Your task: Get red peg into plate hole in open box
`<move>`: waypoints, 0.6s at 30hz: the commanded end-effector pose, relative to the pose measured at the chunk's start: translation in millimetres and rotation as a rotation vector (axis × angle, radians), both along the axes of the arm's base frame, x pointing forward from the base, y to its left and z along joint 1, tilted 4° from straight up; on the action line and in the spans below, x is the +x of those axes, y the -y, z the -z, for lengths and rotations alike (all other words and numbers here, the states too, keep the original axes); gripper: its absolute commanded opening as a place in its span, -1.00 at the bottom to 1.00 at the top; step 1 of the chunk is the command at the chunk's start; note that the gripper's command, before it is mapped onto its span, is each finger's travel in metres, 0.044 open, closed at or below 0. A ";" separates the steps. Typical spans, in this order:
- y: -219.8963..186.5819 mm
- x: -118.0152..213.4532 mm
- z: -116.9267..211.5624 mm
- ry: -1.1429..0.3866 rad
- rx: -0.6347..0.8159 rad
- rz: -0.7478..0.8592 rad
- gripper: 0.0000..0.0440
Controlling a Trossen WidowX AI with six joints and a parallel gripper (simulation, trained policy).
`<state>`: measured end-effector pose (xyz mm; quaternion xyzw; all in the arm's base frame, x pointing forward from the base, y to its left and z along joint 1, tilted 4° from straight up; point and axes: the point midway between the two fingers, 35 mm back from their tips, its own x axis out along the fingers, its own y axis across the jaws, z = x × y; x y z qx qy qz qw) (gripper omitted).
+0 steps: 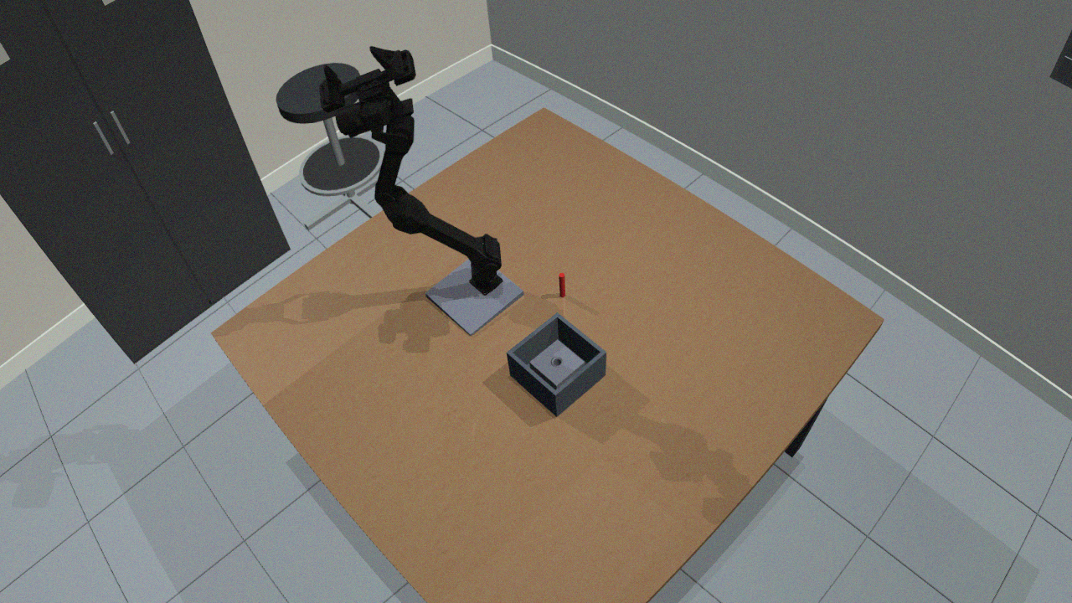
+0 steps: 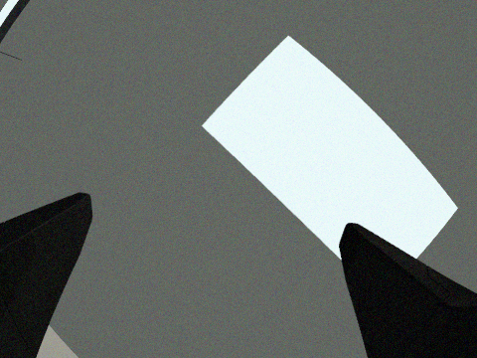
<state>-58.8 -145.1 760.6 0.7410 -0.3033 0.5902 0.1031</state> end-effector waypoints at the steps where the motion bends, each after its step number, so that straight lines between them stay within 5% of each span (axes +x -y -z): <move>1: -36.5 30.3 -2.7 -0.090 -0.087 0.023 1.00; 18: -185.8 165.7 43.3 -0.484 -0.512 0.153 1.00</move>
